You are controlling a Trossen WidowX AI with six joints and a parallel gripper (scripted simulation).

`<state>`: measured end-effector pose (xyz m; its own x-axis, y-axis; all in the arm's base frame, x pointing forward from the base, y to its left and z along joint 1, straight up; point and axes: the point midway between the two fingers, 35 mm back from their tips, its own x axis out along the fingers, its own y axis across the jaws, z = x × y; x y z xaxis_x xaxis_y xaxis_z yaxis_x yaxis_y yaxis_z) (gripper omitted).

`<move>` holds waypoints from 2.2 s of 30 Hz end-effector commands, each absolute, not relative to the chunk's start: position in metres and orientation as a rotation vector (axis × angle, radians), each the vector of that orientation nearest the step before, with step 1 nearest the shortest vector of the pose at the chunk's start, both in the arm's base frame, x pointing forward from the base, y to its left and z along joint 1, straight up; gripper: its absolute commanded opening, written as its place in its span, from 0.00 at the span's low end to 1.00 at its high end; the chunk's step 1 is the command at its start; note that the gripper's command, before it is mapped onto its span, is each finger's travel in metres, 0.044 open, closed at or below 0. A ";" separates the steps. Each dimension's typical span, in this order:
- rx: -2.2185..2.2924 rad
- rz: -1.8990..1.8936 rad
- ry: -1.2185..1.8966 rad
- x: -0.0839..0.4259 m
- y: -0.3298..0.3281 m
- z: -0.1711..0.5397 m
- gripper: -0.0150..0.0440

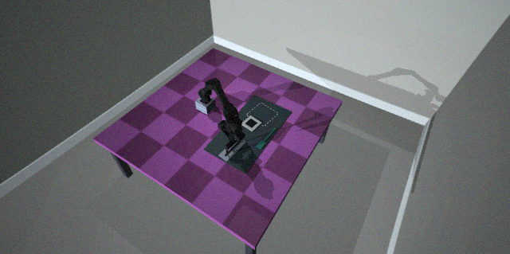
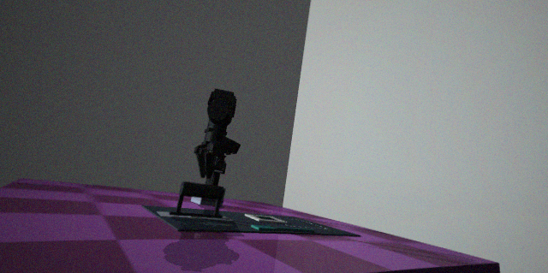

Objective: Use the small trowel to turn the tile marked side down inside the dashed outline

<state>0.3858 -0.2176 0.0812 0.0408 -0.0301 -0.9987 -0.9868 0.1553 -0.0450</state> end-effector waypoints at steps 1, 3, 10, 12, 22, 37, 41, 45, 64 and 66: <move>-1.126 1.051 1.266 0.385 -0.217 0.085 0.71; -1.133 1.048 1.267 0.385 -0.217 0.089 0.76; -1.126 1.037 1.269 0.385 -0.217 0.096 0.76; -1.106 1.008 1.274 0.386 -0.218 0.095 0.76; -0.995 0.848 1.296 0.388 -0.222 0.091 0.76; -0.763 0.555 1.299 0.392 -0.228 0.084 0.76; -0.671 0.453 1.289 0.392 -0.230 0.082 0.76; -0.570 0.349 1.274 0.392 -0.232 0.079 0.76; -0.213 0.034 1.164 0.395 -0.235 0.074 0.76; -0.183 0.011 1.153 0.395 -0.235 0.074 0.76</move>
